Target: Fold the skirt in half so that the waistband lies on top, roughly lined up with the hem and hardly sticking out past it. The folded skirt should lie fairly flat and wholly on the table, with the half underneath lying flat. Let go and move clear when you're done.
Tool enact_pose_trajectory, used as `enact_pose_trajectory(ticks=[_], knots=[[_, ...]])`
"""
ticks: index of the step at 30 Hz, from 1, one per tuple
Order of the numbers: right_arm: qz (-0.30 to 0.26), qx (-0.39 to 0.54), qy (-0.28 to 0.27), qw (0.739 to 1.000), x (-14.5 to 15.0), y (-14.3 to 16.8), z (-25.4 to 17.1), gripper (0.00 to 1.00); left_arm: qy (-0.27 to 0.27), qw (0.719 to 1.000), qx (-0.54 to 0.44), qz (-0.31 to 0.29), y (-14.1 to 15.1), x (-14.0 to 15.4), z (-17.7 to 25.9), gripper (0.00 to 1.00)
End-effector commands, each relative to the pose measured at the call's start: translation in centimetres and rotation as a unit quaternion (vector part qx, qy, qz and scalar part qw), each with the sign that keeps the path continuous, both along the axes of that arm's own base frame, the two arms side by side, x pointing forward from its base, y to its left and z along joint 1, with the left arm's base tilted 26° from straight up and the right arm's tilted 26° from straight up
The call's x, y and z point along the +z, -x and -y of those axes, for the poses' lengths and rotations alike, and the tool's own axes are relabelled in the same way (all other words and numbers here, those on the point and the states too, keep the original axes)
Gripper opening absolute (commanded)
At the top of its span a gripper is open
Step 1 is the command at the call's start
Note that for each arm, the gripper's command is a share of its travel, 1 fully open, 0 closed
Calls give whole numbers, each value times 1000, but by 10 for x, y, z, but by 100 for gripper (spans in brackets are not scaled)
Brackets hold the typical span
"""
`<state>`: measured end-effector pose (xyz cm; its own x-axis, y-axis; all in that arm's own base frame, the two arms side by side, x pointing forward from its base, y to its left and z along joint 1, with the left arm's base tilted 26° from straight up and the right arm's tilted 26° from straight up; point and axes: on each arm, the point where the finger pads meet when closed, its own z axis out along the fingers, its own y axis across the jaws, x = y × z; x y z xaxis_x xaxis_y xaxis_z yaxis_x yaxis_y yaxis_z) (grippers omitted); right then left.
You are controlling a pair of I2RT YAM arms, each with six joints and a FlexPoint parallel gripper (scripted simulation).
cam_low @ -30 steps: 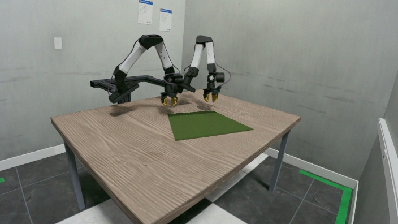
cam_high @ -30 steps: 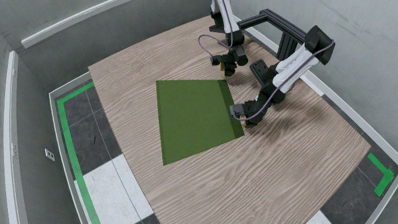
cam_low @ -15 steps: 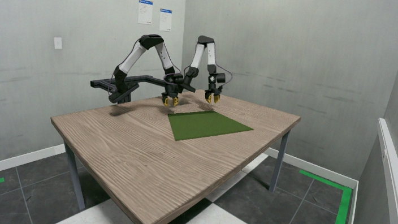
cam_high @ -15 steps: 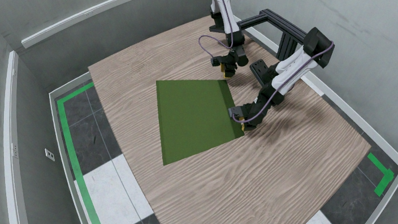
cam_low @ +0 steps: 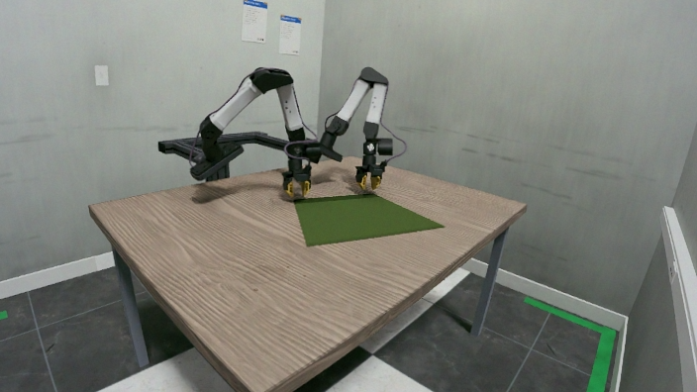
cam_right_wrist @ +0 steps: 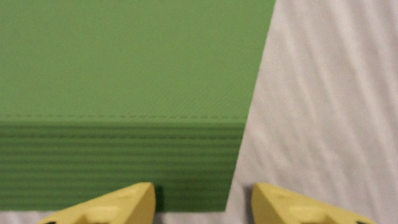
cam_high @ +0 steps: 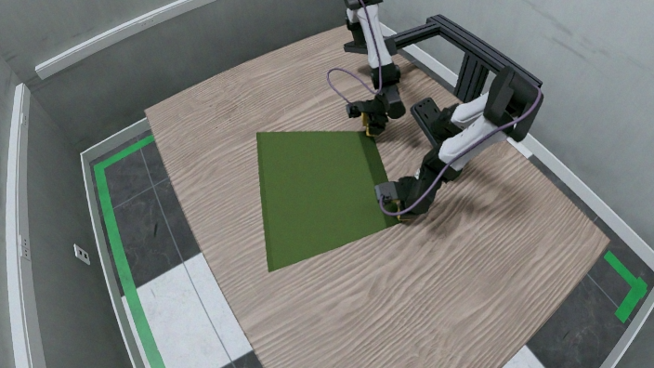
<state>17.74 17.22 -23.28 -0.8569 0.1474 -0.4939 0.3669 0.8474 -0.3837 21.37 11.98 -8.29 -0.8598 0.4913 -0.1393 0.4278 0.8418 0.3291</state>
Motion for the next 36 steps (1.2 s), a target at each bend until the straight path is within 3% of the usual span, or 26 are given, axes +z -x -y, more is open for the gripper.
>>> enact_pose_trajectory(ticks=[1,9,36], knots=[[11,7,-12,1000,-15,-7,-2,48,-13,999,-12,36,-20,-5,-13,48],[10,9,-11,1000,-26,-7,4,48,-10,999,-12,29,-14,-19,-15,48],[8,7,-10,1000,-27,-6,6,48,-13,999,-11,35,-20,-17,-19,48]])
